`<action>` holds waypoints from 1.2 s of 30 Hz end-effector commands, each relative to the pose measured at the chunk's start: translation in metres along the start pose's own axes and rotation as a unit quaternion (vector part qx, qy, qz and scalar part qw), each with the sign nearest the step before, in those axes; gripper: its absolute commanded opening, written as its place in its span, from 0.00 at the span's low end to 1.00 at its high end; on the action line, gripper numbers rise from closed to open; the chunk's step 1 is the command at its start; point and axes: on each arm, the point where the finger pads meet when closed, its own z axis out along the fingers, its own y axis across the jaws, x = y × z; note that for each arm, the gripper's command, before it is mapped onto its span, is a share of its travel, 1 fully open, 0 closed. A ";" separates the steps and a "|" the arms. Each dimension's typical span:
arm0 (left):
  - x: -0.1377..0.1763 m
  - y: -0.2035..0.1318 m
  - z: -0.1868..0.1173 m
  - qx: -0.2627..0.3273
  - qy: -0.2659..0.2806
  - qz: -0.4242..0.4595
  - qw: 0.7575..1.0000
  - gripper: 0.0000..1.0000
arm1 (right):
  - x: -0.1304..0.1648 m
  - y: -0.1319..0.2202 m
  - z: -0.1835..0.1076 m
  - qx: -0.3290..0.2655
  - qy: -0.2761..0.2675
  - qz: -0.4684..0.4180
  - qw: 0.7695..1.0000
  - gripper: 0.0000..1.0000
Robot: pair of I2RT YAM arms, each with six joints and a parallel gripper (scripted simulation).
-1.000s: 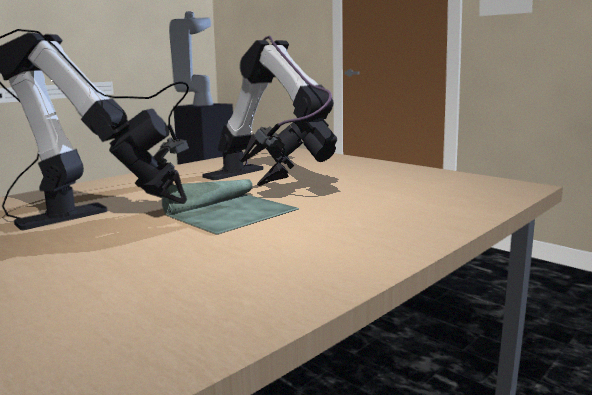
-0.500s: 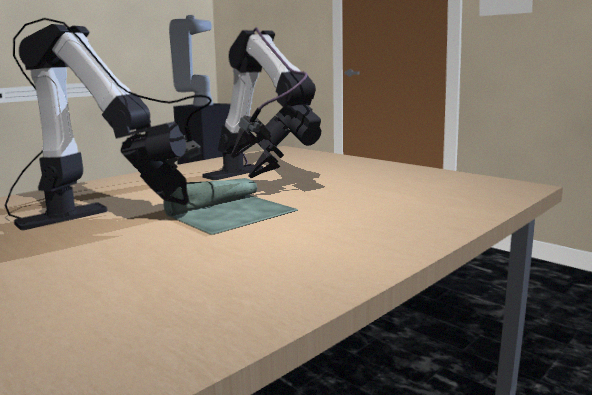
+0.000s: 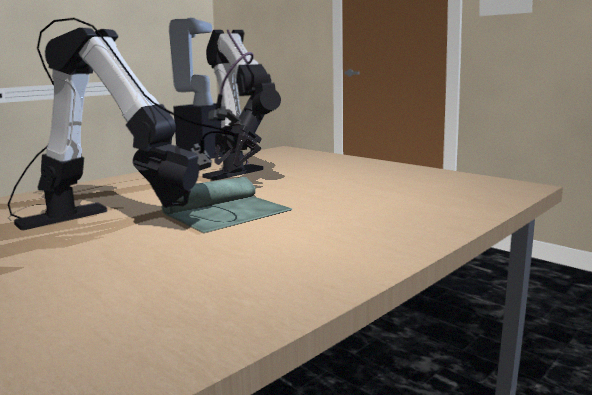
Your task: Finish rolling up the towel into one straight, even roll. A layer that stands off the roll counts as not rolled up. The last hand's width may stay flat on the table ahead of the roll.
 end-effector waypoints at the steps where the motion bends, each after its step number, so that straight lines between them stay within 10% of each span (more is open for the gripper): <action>1: -0.001 0.026 0.005 -0.101 0.005 0.024 0.995 0.96 | 0.004 0.011 -0.002 -0.039 0.008 0.017 0.999 0.30; 36: 0.026 0.020 0.046 -0.128 0.005 0.045 0.991 0.98 | 0.009 0.004 0.005 -0.064 0.009 0.038 0.997 0.30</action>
